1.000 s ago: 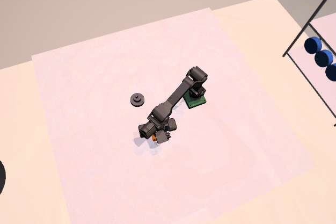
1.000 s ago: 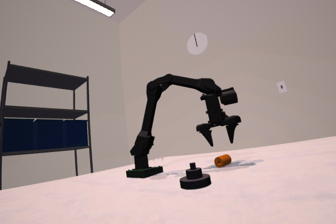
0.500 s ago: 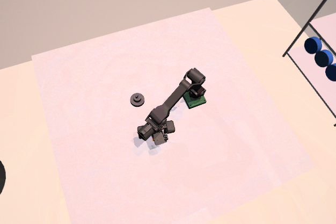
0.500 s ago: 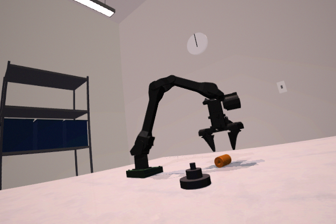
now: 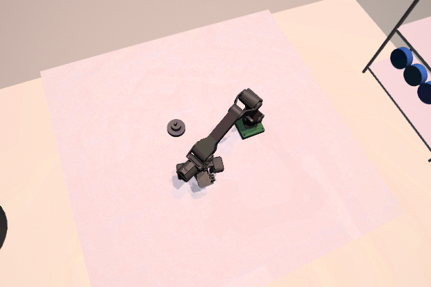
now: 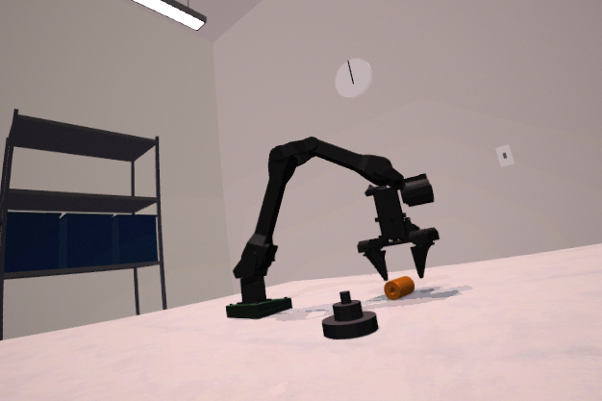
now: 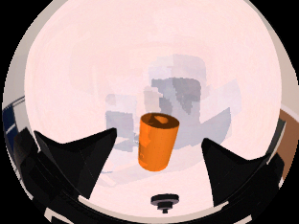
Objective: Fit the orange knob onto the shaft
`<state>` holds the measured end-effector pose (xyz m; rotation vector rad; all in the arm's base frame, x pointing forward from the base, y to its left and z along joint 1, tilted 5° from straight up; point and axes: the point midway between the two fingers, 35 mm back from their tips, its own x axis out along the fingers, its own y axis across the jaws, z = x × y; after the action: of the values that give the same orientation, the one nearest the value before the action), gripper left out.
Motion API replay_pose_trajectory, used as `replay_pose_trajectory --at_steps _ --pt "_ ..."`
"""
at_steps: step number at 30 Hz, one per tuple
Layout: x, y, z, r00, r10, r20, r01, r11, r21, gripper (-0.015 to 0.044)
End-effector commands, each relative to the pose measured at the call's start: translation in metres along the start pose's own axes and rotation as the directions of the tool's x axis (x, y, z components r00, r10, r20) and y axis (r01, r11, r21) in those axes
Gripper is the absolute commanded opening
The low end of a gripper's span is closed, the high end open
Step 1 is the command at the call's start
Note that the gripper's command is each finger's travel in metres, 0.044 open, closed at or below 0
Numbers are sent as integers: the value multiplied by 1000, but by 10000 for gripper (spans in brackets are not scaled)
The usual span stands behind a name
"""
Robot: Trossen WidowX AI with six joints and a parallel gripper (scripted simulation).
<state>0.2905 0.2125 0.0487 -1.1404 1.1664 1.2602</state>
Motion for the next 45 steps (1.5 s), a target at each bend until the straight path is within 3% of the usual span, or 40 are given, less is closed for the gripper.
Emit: replay_pose_trajectory --at_steps 1,13,21,29,38,45 --pt "9 2 -1 1000 9 -2 -9 1000 5 440" --pt "24 3 -1 1000 9 -2 -9 1000 4 440" --pt "24 3 -1 1000 9 -2 -9 1000 4 240" --pt "24 3 -1 1000 9 -2 -9 1000 4 240" --pt "24 3 -1 1000 9 -2 -9 1000 4 180" --pt "22 3 -4 999 8 44 -8 1000 1 179"
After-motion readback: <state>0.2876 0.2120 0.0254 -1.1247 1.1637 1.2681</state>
